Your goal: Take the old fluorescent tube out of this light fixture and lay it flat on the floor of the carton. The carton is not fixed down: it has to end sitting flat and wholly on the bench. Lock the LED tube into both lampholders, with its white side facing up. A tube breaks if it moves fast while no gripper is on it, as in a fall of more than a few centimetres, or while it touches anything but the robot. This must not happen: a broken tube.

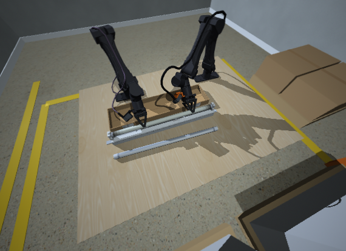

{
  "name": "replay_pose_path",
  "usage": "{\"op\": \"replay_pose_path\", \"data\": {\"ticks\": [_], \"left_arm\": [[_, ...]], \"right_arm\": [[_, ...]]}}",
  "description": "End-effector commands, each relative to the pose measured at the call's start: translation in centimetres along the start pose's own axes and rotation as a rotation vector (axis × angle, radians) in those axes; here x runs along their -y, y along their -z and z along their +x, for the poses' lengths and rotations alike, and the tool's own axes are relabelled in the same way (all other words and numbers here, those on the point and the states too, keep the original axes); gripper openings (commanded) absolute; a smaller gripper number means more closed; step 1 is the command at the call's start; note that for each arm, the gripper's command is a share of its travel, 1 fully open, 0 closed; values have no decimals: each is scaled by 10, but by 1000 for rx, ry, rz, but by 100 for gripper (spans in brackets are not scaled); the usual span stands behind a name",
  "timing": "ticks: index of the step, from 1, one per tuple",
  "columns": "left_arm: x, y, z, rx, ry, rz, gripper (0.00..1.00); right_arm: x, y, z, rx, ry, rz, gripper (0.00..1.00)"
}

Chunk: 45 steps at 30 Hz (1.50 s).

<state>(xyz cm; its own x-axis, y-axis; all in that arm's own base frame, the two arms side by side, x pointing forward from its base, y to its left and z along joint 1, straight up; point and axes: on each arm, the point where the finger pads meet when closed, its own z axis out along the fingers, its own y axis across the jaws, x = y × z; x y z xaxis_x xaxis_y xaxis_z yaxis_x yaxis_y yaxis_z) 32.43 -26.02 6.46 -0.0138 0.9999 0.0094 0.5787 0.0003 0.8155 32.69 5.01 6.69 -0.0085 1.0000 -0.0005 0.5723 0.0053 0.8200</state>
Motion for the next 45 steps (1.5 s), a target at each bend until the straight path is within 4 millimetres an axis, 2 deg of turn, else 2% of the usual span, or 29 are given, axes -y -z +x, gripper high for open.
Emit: {"op": "replay_pose_path", "data": {"ticks": [1,5,14,15,18,20,26,27,28,32,33,34,35,37,40,41,43,44,45], "left_arm": [[-5,7,-5,7,3,-9,49],[-8,3,0,-8,13,-8,49],[-7,4,-1,-3,10,-8,49],[-7,4,-1,-3,10,-8,49],[-7,4,-1,-3,10,-8,49],[-7,4,-1,-3,10,-8,49],[-7,4,-1,-3,10,-8,49],[-7,4,-1,-3,10,-8,49],[-7,4,-1,-3,10,-8,49],[-7,4,-1,-3,10,-8,49],[3,17,6,-16,-11,6,49],[7,19,9,-26,-19,13,49],[-4,24,1,-10,4,-3,49],[-11,33,-4,1,19,-12,49],[-12,44,-4,2,24,-15,49],[-15,44,-10,26,28,-24,49],[-15,44,-10,26,28,-24,49],[-10,49,-2,2,16,-12,49],[-9,53,0,-6,18,-12,49]], "right_arm": [[24,9,-4,27,25,57,11],[25,9,-5,27,25,59,11],[27,9,-5,28,24,61,11],[27,9,-5,28,24,61,49],[16,8,-4,29,18,43,49],[24,8,-5,29,26,59,49],[23,8,-6,32,23,57,49],[14,7,-6,35,16,40,49],[22,9,-6,32,22,53,49],[22,9,-6,32,22,53,49],[37,17,-8,42,28,104,49],[35,20,-8,45,26,103,49],[34,24,-9,46,25,103,49],[19,31,-6,42,18,73,49],[11,43,-5,39,13,57,49],[-4,42,0,19,5,3,49],[-4,42,0,19,5,3,49],[28,47,-7,43,21,81,49],[39,50,-10,49,28,104,49]]}}
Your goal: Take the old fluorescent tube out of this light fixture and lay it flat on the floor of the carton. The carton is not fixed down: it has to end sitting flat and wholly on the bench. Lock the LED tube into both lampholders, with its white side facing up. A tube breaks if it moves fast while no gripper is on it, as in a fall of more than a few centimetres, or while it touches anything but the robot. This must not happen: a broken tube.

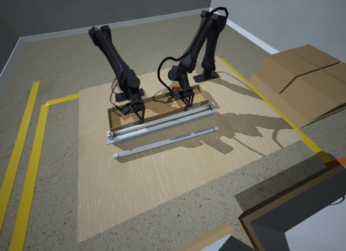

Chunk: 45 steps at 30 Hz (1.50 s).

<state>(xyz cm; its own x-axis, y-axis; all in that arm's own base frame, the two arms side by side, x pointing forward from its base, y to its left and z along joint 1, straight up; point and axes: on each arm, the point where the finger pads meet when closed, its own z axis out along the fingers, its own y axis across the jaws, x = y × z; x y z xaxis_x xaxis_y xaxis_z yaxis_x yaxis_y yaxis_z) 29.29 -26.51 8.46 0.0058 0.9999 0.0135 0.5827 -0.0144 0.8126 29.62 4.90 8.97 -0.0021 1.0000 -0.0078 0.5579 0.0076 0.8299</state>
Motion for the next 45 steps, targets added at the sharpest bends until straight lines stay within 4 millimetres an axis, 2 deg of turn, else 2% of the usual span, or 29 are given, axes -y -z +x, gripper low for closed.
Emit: {"op": "replay_pose_path", "data": {"ticks": [1,2,4,5,7,9,10,11,16,17,18,20,22,25,26,28,32,33,34,36,45], "left_arm": [[-14,20,2,-16,38,-20,49],[-14,24,2,-15,40,-21,49],[-14,31,1,-14,42,-21,49],[-17,27,-5,7,43,-27,49],[-19,23,0,-1,49,-27,49],[-21,23,1,-2,57,-31,49],[-22,22,0,-1,57,-31,49],[-18,21,0,-5,48,-26,49],[-12,18,-3,-2,42,-24,49],[-10,14,-5,-8,36,-20,49],[-15,18,-5,1,51,-29,49],[-18,22,-3,9,62,-37,49],[-13,19,1,-2,51,-29,49],[-5,15,7,-18,33,-17,49],[-3,14,8,-21,30,-15,49],[-14,16,-2,-5,52,-29,49],[-13,15,-1,-8,48,-27,49],[-8,15,1,-12,34,-21,49],[-7,12,1,-18,35,-19,49],[-14,17,1,-6,53,-30,49],[-5,14,7,-25,29,-16,49]], "right_arm": [[29,17,-7,37,20,102,49],[14,24,-5,32,12,77,49],[5,32,-4,28,5,57,49],[-6,28,1,9,-1,15,49],[-1,25,1,7,4,23,49],[23,21,-6,22,11,60,49],[22,20,-11,35,13,60,49],[15,20,-9,32,16,52,49],[12,18,-6,28,21,59,49],[-1,18,-7,32,10,39,49],[2,18,-7,32,13,44,49],[1,19,0,12,25,41,49],[3,18,0,14,27,47,49],[-11,24,-3,16,1,4,49],[-6,23,-4,19,2,14,49],[-5,23,-3,17,4,16,49],[-8,24,-3,16,3,10,49],[3,21,-4,20,9,35,49],[-11,25,-1,10,1,3,49],[-11,25,0,8,1,3,49],[-12,26,3,1,2,2,49]]}}
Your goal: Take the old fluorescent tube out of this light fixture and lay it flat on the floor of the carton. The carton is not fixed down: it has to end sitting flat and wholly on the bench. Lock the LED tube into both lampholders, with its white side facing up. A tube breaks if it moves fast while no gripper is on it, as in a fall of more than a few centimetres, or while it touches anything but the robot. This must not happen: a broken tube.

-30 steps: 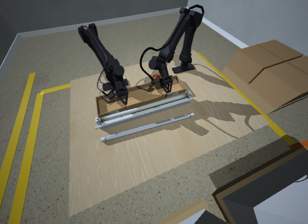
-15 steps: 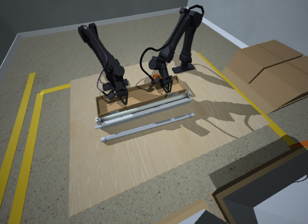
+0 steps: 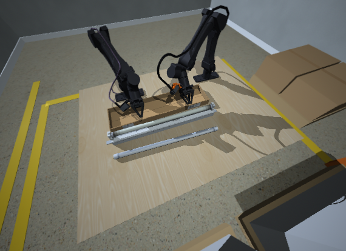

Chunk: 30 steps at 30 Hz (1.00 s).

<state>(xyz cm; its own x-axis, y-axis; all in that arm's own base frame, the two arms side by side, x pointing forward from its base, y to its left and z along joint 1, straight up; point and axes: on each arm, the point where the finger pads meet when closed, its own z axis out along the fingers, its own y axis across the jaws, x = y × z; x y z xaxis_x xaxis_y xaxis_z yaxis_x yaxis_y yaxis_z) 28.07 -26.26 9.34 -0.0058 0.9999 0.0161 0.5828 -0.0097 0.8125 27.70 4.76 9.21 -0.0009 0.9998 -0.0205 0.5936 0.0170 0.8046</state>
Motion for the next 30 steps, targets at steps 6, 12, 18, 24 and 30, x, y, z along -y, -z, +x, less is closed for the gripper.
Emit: {"op": "replay_pose_path", "data": {"ticks": [6,12,18,24,30], "left_arm": [[-3,-3,7,-19,19,-12,49],[-29,3,-4,33,121,-31,49],[-57,-4,6,76,328,-15,49],[-75,-10,19,98,463,5,49],[-147,-9,53,170,763,-52,49]], "right_arm": [[-20,9,4,-7,-8,-41,49],[-28,12,-5,12,31,-59,49],[-55,8,2,-14,210,-105,49],[-65,7,-1,-16,350,-92,49],[-136,20,-4,21,601,-260,49]]}}
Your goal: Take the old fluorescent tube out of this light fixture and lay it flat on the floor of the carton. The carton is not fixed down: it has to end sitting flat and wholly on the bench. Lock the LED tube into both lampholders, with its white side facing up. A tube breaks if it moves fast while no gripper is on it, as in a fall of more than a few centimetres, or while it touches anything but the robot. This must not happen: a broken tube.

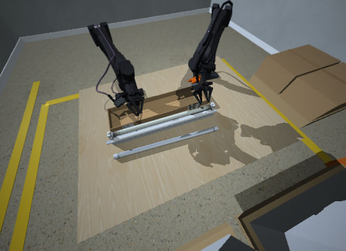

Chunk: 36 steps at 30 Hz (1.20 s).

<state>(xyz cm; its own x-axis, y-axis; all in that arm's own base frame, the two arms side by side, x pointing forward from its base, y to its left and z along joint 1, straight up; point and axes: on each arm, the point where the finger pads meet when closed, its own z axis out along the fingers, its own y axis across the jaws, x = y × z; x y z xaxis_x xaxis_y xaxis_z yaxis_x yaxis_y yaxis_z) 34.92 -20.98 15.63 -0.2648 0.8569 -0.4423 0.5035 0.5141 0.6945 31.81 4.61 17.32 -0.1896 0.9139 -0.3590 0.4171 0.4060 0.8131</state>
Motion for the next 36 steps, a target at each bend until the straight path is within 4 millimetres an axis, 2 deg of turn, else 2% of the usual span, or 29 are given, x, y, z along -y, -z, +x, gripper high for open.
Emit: {"op": "replay_pose_path", "data": {"ticks": [1,6,8,10,11,14,18,23,25,27,28,30,31,32,33,34,36], "left_arm": [[-57,10,-29,134,259,-18,49],[-119,20,-18,229,514,-66,49],[-119,20,-18,229,514,-66,49],[-146,28,-14,276,603,-92,49],[-152,29,-9,277,623,-97,49],[-198,51,-4,364,736,-159,49],[-238,75,10,446,848,-205,49],[-286,115,28,566,959,-276,49],[-286,115,28,566,959,-276,49],[-296,125,36,588,990,-286,49],[-292,121,45,562,1000,-280,49],[-305,135,48,583,1009,-312,49],[-313,145,48,616,1004,-342,49],[-314,147,50,614,1004,-351,49],[-309,140,54,580,1005,-338,49],[-308,140,53,572,991,-344,49],[-320,154,52,607,974,-399,49]], "right_arm": [[-49,-1,-22,13,257,-112,49],[-84,2,-47,64,470,-167,49],[-84,2,-47,64,470,-167,49],[-94,5,-55,84,557,-176,49],[-98,5,-59,91,588,-178,49],[-133,17,-80,182,709,-251,49],[-158,26,-101,259,881,-274,49],[-185,38,-125,352,1097,-277,49],[-185,38,-125,352,1097,-277,49],[-190,40,-131,370,1174,-265,49],[-192,41,-134,378,1195,-262,49],[-198,44,-140,398,1213,-261,49],[-204,53,-142,424,1212,-270,49],[-205,55,-144,429,1207,-272,49],[-202,51,-143,413,1191,-264,49],[-211,65,-136,429,1166,-303,49],[-215,67,-138,439,1132,-317,49]]}}
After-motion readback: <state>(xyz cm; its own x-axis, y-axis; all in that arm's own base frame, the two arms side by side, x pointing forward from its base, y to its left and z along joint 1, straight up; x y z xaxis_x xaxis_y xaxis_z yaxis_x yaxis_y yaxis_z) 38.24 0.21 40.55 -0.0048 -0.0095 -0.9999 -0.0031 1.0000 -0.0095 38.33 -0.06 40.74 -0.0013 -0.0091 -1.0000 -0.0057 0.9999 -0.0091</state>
